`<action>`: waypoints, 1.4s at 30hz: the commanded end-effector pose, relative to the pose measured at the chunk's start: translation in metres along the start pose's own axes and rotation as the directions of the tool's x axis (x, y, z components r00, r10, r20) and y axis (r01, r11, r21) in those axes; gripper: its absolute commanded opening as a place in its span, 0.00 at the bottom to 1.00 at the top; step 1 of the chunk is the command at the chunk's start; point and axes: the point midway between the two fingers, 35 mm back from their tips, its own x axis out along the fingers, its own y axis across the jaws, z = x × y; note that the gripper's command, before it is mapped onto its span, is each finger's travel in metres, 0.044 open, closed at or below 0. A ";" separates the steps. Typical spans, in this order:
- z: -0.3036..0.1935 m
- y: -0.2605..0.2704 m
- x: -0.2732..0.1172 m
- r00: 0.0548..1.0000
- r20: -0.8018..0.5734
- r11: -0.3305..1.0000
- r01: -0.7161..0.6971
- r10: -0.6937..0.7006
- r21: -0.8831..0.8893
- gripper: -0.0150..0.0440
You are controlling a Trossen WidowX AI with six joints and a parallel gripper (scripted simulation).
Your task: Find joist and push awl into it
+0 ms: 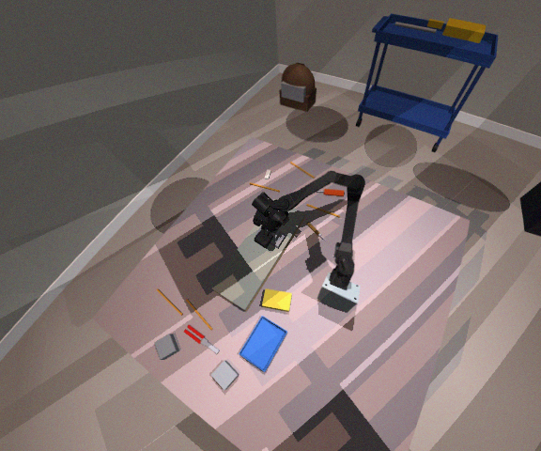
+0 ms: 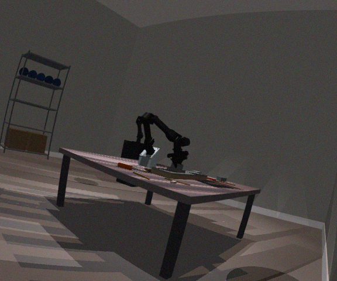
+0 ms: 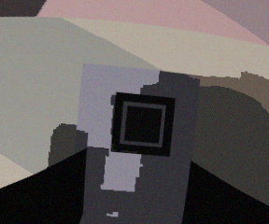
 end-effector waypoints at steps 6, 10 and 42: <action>0.000 -0.039 0.000 1.000 -0.002 1.000 0.004 -0.004 0.001 0.25; 0.000 -0.054 0.000 1.000 -0.002 1.000 0.005 -0.005 0.001 0.25; 0.000 -0.124 -0.001 1.000 0.001 1.000 0.008 -0.008 0.003 0.25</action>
